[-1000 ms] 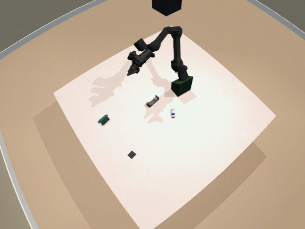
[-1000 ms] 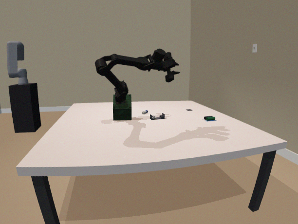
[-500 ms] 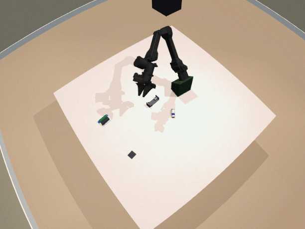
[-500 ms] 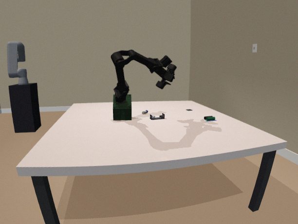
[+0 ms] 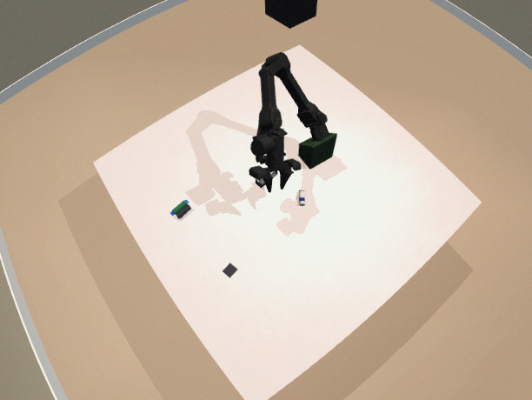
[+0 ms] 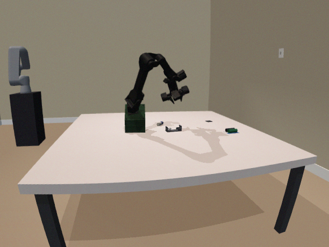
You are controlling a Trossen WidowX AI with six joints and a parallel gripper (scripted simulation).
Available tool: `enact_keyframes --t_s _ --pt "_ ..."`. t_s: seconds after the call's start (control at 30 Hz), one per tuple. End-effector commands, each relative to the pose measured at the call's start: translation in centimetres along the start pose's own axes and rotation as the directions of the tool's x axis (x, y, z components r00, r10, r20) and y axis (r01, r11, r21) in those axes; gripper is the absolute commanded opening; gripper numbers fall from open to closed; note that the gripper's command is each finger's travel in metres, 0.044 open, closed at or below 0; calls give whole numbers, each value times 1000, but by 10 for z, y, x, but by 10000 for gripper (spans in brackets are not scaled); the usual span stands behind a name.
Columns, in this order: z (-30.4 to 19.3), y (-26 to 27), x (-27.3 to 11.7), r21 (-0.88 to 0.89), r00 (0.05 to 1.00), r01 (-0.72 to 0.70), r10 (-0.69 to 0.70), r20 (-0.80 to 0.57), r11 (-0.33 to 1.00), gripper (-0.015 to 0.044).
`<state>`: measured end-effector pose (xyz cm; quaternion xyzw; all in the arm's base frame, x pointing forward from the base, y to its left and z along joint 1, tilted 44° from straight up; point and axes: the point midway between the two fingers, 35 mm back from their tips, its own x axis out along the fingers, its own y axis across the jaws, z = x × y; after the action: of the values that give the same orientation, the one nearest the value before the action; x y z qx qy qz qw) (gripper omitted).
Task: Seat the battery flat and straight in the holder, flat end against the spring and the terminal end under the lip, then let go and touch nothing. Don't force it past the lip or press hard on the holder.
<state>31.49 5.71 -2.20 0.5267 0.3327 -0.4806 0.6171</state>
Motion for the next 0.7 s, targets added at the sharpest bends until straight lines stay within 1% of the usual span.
enact_keyframes --t_s 0.0,0.17,0.37,0.67 --pt "-4 -64 38 293 954 150 -216 209 944 239" --pt "2 -100 52 431 892 131 -296 341 893 239" --pt "13 -137 62 538 798 24 -340 497 843 239" --pt "13 -138 63 540 796 20 -340 501 842 239"
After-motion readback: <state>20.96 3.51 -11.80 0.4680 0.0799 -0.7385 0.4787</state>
